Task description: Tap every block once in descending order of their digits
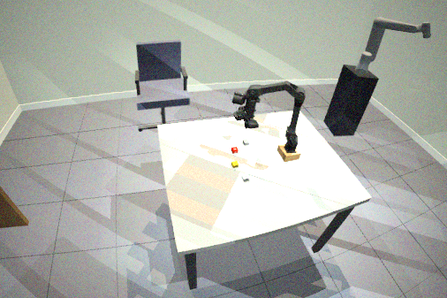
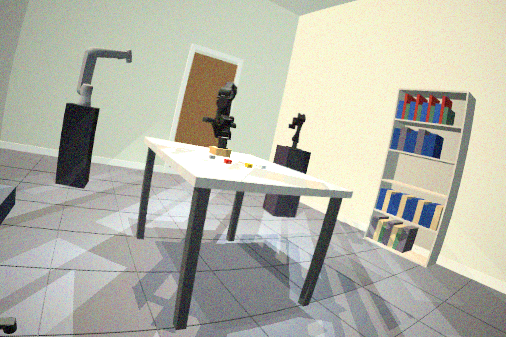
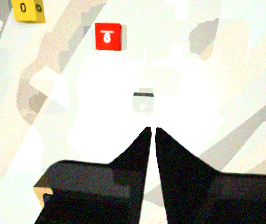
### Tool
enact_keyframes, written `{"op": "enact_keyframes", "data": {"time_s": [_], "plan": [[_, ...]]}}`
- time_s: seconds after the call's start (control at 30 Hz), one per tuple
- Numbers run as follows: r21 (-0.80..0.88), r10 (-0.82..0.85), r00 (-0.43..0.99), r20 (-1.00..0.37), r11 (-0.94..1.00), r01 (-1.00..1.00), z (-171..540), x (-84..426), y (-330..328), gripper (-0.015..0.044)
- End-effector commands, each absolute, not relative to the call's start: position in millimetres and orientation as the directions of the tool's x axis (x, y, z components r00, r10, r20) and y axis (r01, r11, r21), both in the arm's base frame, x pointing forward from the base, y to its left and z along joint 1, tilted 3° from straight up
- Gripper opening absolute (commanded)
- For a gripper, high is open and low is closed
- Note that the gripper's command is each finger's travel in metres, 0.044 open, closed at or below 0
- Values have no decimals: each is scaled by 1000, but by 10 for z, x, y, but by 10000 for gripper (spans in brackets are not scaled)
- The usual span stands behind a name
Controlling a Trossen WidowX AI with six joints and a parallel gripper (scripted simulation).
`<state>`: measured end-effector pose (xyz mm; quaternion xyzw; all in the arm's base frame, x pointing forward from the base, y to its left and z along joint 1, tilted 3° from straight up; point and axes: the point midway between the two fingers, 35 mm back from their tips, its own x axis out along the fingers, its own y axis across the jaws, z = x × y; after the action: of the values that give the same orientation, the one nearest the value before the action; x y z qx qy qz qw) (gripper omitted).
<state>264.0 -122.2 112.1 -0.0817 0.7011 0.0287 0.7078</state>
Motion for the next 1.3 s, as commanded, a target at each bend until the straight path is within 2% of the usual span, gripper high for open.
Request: {"op": "enact_keyframes", "data": {"time_s": [0.0,0.1,0.4,0.7,0.93,1.1,1.27], "plan": [[-66,-67,3,-998,986,-150,1211,2602,-1197,20],[-66,-66,7,-998,987,-149,1201,2728,-1021,20],[-53,-51,19,-999,988,-147,1143,3192,282,20],[-39,-38,6,-999,988,-150,1071,3042,1663,20],[-39,-38,6,-999,988,-150,1042,3036,1691,20],[-39,-39,6,-999,988,-150,362,3046,1668,20],[-39,-39,6,-999,988,-150,259,3035,1657,20]]}}
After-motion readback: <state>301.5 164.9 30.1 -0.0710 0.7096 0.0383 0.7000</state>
